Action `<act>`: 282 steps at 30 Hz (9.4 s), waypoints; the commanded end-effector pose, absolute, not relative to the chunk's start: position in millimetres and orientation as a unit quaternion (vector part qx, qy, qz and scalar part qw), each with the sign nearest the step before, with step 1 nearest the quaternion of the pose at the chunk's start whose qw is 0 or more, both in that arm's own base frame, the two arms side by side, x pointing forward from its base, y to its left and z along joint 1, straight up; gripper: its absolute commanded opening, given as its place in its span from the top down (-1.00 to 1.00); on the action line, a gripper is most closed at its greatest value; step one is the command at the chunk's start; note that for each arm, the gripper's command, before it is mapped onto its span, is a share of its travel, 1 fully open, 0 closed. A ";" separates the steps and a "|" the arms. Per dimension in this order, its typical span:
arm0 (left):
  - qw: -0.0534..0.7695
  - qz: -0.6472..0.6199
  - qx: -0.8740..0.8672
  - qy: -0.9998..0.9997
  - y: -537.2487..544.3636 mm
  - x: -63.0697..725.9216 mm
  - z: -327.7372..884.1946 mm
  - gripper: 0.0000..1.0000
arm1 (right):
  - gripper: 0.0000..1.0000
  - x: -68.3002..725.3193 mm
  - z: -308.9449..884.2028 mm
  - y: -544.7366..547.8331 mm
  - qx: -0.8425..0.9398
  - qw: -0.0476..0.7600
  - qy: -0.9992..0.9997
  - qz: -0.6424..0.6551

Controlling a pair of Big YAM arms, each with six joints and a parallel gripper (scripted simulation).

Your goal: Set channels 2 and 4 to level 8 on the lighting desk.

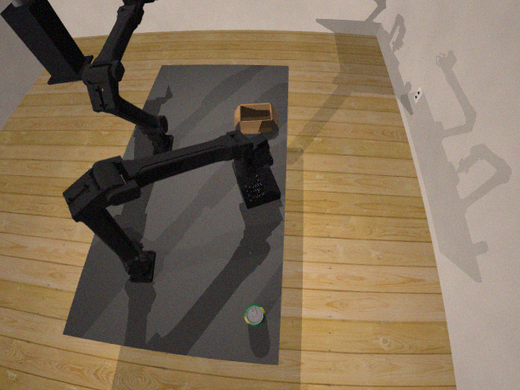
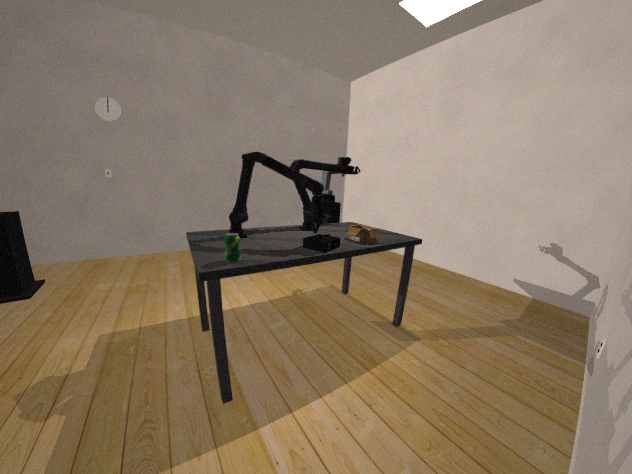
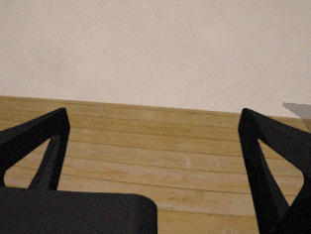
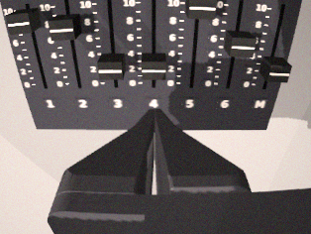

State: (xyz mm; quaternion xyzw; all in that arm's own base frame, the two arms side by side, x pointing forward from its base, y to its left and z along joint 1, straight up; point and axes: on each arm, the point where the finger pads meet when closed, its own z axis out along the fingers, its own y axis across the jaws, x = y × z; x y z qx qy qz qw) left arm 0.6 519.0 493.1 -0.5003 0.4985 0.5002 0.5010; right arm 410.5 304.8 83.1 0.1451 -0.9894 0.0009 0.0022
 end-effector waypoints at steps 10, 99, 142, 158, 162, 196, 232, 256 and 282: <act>0.505 0.510 -0.490 0.494 519.1 -0.8 513.3 -1.00 | 1.00 424.7 89.7 313.2 0.146 -0.016 -0.989 -0.008; 0.505 0.510 -0.490 0.494 519.1 -0.8 513.3 -1.00 | 1.00 414.9 63.9 308.0 0.146 -0.001 -0.989 0.000; 0.505 0.510 -0.490 0.494 519.1 -0.8 513.3 -1.00 | 1.00 414.2 63.0 307.5 0.146 0.000 -0.989 0.001; 0.505 0.510 -0.490 0.494 519.1 -0.8 513.3 -1.00 | 1.00 417.0 61.0 309.6 0.146 -0.003 -0.989 -0.001; 0.505 0.510 -0.490 0.494 519.1 -0.8 513.3 -1.00 | 1.00 417.5 61.6 310.0 0.146 -0.004 -0.989 -0.002; 0.505 0.510 -0.490 0.494 519.1 -0.8 513.3 -1.00 | 1.00 417.5 61.6 310.0 0.146 -0.004 -0.989 -0.002; 0.505 0.510 -0.490 0.494 519.1 -0.8 513.3 -1.00 | 1.00 415.9 55.8 308.8 0.146 -0.002 -0.989 -0.001; 0.505 0.510 -0.490 0.494 519.1 -0.8 513.3 -1.00 | 1.00 415.9 55.8 308.8 0.146 -0.002 -0.989 -0.001; 0.505 0.510 -0.490 0.494 519.1 -0.8 513.3 -1.00 | 1.00 423.3 62.2 313.0 0.146 -0.010 -0.989 -0.005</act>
